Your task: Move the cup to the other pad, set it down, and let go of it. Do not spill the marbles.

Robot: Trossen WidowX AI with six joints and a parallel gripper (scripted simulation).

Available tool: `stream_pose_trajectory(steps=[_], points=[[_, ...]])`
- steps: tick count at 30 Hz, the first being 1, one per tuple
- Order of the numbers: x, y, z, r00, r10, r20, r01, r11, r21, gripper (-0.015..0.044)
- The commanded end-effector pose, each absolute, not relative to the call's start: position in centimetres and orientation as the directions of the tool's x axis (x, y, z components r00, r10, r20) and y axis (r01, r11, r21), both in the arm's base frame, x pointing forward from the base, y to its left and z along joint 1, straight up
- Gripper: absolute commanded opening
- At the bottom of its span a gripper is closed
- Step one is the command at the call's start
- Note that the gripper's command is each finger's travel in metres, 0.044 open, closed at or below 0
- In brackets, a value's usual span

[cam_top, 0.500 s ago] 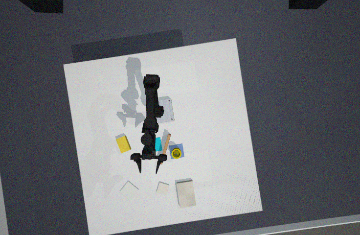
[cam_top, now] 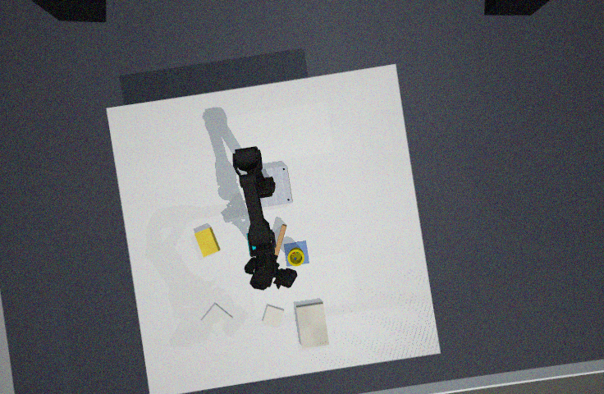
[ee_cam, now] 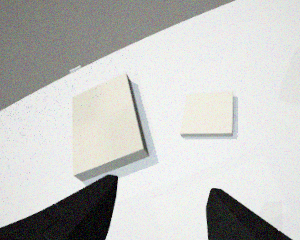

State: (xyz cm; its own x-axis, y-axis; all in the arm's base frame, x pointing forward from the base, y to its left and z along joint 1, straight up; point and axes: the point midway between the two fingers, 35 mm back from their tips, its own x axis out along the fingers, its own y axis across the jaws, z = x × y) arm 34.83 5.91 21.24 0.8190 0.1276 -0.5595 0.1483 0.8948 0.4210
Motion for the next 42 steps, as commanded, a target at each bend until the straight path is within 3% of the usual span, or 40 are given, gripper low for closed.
stream_pose_trajectory(steps=[1, 9, 42], points=[[32.7, 10.0, 14.5, 0.479, 0.142, -0.866, 0.475, 0.788, 0.392, 0.0166], [28.1, 12.4, 9.8, 0.039, 0.017, -0.999, 0.761, 0.647, 0.041, 0.0166], [28.4, 12.2, 7.1, 0.03, 0.013, -0.999, 0.765, 0.643, 0.031, 0.0166]])
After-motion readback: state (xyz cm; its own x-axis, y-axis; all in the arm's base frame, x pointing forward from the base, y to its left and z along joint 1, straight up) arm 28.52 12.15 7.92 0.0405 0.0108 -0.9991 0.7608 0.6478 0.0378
